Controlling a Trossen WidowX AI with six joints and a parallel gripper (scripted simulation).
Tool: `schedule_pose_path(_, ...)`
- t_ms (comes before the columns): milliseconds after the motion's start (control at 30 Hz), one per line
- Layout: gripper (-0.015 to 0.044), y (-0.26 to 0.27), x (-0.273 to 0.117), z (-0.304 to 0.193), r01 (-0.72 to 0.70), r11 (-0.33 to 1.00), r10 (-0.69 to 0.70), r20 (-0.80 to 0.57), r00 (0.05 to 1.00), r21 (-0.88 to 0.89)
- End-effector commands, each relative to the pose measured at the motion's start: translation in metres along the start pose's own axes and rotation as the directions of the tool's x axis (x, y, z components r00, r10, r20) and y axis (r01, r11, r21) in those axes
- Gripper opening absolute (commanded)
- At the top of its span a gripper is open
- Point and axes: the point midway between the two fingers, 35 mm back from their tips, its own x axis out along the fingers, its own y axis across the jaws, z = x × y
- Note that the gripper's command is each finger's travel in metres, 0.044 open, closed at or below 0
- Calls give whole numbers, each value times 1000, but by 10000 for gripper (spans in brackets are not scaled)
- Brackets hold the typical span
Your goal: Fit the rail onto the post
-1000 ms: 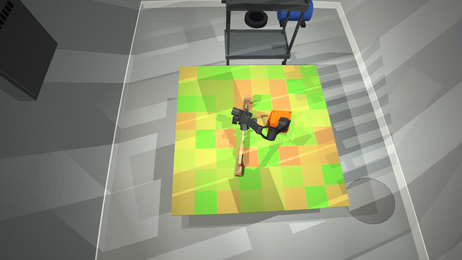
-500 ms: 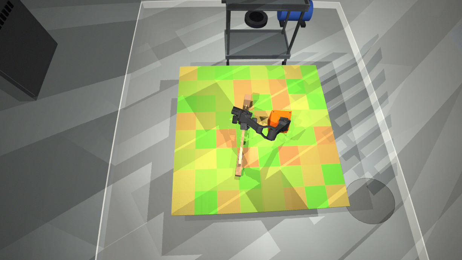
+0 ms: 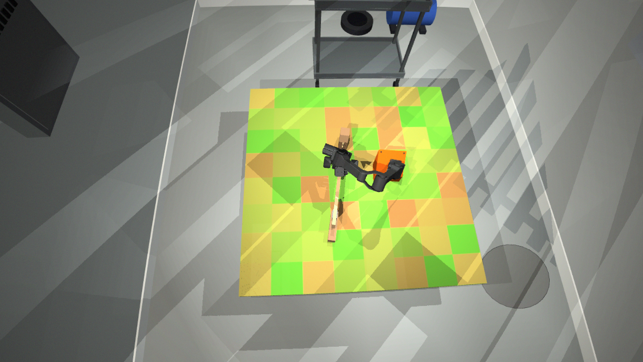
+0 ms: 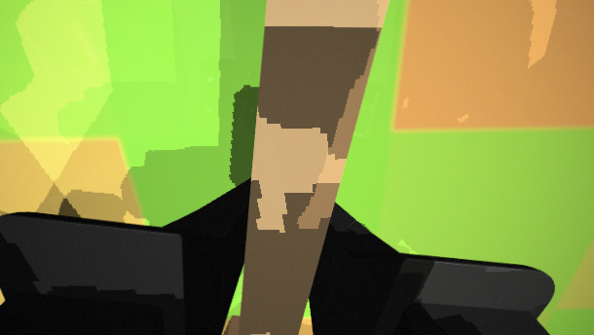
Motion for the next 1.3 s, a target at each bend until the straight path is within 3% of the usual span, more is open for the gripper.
schedule_pose_path(0,0,-3,-7,1,16,1000,-16,6,1000,-1)
schedule_pose_path(1267,0,-2,-13,1,16,1000,-16,6,1000,0)
